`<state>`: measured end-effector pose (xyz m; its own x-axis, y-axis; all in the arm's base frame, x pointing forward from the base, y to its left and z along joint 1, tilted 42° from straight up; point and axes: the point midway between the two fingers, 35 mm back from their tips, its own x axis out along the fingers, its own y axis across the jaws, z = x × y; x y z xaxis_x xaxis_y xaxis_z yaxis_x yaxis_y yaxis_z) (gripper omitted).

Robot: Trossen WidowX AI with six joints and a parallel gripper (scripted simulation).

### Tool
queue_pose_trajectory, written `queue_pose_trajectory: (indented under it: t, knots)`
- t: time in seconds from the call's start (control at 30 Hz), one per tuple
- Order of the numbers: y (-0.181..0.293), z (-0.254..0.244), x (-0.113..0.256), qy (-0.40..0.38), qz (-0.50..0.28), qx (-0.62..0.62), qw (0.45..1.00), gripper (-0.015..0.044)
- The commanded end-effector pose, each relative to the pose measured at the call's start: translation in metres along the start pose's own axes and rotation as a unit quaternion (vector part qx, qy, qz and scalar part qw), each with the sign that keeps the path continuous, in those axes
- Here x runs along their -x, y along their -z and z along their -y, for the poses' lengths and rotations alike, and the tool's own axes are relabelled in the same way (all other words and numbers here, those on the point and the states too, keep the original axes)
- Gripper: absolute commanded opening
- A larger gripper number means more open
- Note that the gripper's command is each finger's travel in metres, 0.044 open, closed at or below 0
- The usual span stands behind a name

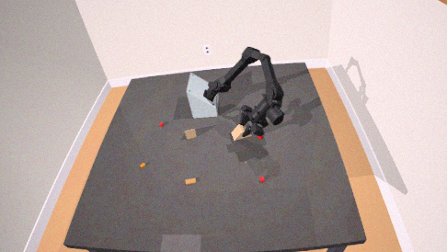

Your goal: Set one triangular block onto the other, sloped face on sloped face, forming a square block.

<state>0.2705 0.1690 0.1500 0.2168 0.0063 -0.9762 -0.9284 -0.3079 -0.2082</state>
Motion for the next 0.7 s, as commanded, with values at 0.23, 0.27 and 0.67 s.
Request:
queue_pose_trajectory:
  t: [0.23, 0.27, 0.67]
  knots:
    - [0.016, -0.001, 0.02, 0.007, 0.001, 0.001, 1.0, 0.0]
    - [0.015, -0.002, 0.016, 0.003, 0.001, -0.004, 1.0, 0.0]
    - [0.018, -0.006, 0.006, -0.047, 0.073, -0.173, 0.981, 0.0]
